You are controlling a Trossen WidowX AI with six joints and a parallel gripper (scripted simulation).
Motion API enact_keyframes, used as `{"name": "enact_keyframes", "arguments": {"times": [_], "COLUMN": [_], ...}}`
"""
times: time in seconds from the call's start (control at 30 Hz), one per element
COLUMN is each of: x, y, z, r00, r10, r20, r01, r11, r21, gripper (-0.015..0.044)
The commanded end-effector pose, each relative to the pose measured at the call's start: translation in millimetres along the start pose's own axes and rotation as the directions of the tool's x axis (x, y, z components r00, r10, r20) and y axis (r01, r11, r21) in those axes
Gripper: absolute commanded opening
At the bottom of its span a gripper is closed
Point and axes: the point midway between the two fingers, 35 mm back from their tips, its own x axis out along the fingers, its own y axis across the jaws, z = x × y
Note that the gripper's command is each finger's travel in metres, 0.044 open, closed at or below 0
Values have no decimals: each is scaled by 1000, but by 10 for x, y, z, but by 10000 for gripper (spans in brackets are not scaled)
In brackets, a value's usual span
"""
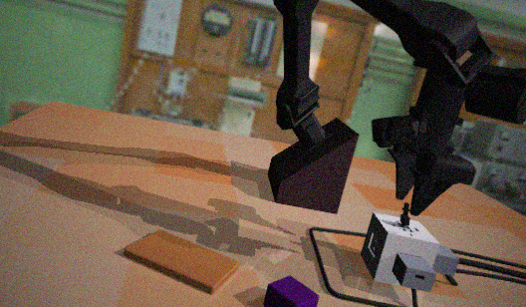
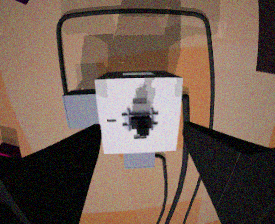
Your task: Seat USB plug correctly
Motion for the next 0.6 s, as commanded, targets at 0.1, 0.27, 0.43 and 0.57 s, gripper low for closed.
{"name": "enact_keyframes", "arguments": {"times": [0.1, 0.27, 0.43, 0.57], "x": [-2, -2, -2, -2], "y": [3, 3, 3, 3], "z": [0, 0, 0, 0], "r00": [1000, 1000, 1000, 1000], "r10": [1, 1, 1, 1], "r20": [0, 0, 0, 0], "r01": [-1, -1, -1, -1], "r11": [1000, 1000, 1000, 1000], "r21": [1, 1, 1, 1], "gripper": [125, 13, 0, 0]}}
